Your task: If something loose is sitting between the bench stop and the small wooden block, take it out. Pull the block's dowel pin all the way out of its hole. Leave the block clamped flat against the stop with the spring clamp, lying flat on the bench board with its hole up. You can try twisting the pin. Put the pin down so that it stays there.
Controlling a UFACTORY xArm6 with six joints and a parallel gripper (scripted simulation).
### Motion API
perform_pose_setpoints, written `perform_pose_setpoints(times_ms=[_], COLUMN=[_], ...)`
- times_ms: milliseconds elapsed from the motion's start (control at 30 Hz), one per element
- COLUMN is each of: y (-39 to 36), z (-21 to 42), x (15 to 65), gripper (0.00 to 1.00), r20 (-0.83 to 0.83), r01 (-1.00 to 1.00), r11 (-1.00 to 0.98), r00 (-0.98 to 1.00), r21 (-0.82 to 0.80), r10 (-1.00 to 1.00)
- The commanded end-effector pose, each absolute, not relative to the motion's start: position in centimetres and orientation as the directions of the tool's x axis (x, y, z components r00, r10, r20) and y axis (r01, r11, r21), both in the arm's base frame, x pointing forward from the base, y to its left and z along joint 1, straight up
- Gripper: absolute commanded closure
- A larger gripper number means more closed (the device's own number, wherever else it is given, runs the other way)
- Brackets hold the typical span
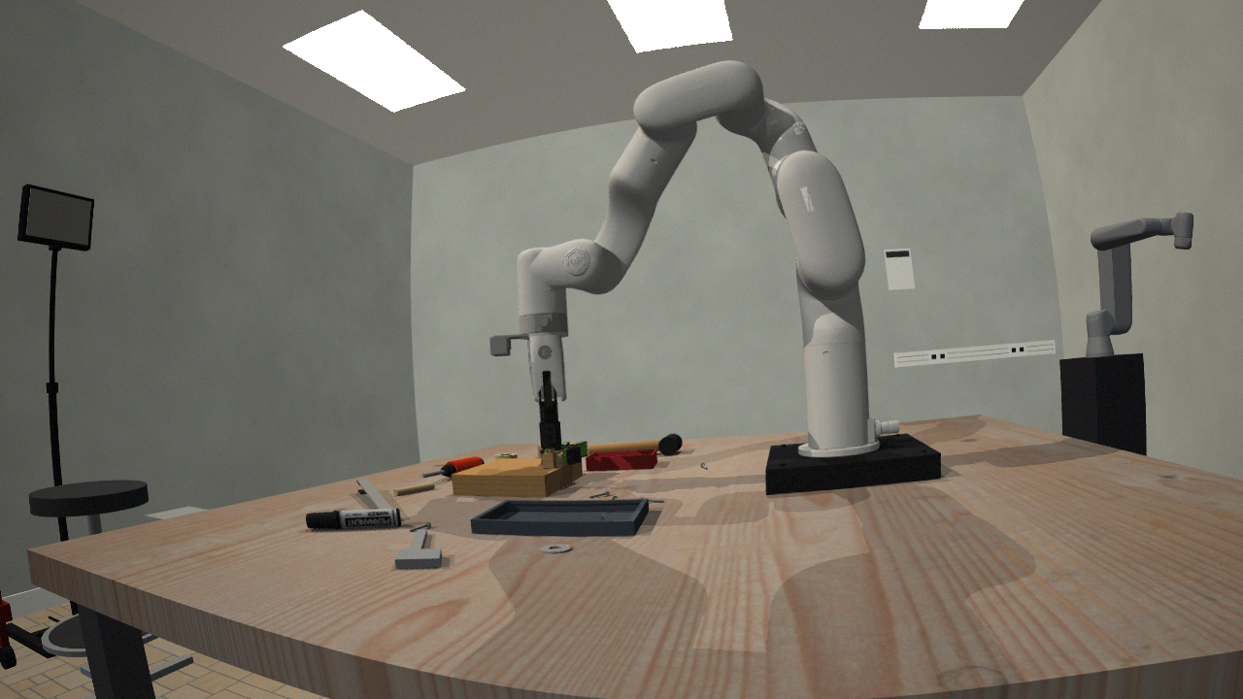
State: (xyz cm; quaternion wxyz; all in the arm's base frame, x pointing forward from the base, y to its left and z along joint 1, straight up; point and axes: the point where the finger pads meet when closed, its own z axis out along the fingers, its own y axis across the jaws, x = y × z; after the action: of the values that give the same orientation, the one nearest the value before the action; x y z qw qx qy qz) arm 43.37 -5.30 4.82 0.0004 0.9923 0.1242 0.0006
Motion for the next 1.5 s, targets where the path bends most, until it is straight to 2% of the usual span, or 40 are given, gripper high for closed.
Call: perform_pose_setpoints(times_ms=[0,600,1467], y=[-5.32,-5.32,-5.32], z=[4.97,5.04,5.1], x=[43.52,43.52,43.52], gripper=[1.0,1.0,1.0], r20=[0.006,0.006,0.006], r01=[0.327,0.577,0.192], r11=[-0.945,-0.817,-0.981], r00=[0.945,0.817,0.981], r21=[0.0,0.001,-0.001], r10=[0.327,0.577,0.192])
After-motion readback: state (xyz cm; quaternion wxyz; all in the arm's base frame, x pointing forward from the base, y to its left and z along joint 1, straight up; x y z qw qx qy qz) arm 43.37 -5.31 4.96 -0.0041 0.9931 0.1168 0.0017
